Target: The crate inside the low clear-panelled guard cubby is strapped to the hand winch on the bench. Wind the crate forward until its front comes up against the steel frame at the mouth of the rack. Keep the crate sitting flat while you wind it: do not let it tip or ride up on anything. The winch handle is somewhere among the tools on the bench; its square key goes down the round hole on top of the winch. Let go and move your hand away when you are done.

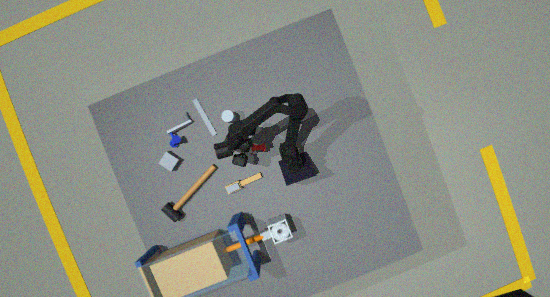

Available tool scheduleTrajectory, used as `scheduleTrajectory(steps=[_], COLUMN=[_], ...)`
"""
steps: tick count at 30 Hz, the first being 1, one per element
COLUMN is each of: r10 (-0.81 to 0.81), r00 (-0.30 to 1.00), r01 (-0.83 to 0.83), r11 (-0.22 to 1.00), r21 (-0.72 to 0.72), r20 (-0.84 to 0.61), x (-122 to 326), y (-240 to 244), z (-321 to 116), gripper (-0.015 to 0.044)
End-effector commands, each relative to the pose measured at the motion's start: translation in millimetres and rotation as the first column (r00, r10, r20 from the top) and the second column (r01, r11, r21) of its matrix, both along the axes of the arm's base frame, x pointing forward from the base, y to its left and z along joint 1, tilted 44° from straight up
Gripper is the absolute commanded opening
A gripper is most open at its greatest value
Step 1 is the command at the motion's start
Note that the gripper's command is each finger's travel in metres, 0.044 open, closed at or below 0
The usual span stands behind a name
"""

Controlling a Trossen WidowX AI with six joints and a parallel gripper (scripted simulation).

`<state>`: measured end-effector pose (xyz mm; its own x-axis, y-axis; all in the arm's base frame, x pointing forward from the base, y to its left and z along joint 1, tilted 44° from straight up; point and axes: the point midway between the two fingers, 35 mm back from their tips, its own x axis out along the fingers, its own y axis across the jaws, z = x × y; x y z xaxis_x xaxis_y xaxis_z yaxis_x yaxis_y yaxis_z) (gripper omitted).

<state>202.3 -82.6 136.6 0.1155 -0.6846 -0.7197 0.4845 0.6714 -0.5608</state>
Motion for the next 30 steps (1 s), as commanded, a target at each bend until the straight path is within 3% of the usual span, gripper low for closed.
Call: scheduleTrajectory(steps=[1,19,30], r10=[-0.001,0.0,-0.002], r00=[1.0,1.0,1.0], r01=[0.001,0.0,0.002], r11=[1.0,1.0,1.0], r21=[-0.004,-0.006,-0.009], r20=[-0.006,-0.006,0.006], x=[-2,1,3], y=[-8,-24,-22], z=[-9,-24,-19], gripper=[0.044,0.044,0.0151])
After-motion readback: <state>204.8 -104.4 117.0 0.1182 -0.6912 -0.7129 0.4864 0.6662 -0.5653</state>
